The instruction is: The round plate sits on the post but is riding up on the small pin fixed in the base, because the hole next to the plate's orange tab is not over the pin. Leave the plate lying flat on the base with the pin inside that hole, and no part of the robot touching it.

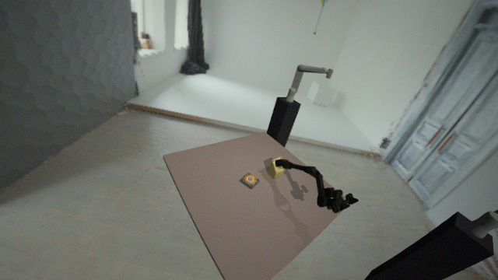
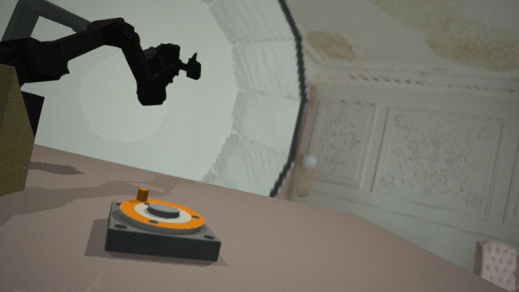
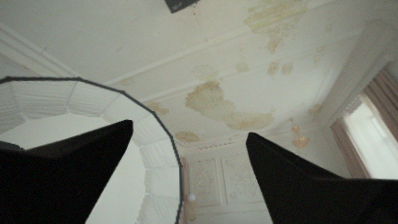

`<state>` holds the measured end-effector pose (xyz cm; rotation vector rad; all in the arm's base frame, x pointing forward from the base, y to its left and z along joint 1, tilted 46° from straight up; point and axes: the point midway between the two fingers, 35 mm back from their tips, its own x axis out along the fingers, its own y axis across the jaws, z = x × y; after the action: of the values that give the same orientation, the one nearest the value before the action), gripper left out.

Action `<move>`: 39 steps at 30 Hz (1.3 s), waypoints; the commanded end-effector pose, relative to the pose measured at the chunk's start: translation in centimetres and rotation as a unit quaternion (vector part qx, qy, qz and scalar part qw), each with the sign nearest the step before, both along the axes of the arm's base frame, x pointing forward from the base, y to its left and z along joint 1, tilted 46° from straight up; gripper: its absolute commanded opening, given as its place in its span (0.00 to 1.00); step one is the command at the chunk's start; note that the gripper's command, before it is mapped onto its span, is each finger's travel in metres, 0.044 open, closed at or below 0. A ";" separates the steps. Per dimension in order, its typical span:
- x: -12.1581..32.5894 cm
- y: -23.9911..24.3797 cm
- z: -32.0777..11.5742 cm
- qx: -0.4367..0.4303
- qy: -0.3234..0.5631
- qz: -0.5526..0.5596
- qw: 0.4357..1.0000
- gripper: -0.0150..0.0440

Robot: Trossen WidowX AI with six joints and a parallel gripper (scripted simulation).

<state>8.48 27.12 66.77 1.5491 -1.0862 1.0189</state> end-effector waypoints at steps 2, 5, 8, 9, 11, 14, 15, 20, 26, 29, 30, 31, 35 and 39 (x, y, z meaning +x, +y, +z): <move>1.1 0.8 -0.7 -0.019 0.004 -0.024 1.000 0.84; 4.9 4.7 -2.7 -0.123 0.008 -0.101 0.987 0.71; 9.1 8.5 -5.2 -0.240 0.009 -0.163 0.957 0.58; 9.4 8.8 -5.5 -0.250 0.009 -0.168 0.954 0.53; 12.6 10.7 -7.9 -0.324 0.014 -0.202 0.924 0.44; 17.7 12.8 -12.3 -0.432 0.027 -0.243 0.868 0.31; 19.3 13.1 -13.8 -0.463 0.032 -0.252 0.849 0.26; 26.4 13.2 -21.6 -0.597 0.060 -0.275 0.752 0.25; 32.4 10.6 -30.7 -0.712 0.100 -0.264 0.642 0.25; 35.4 7.5 -37.0 -0.777 0.133 -0.237 0.568 0.25; 36.1 6.4 -38.8 -0.793 0.143 -0.227 0.547 0.25; 36.6 5.3 -40.7 -0.808 0.153 -0.216 0.526 0.25; 37.7 0.8 -47.1 -0.855 0.192 -0.164 0.454 0.25; 37.0 -5.0 -54.0 -0.889 0.242 -0.085 0.379 0.25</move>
<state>46.18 25.43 16.94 -0.2438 0.3982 0.7521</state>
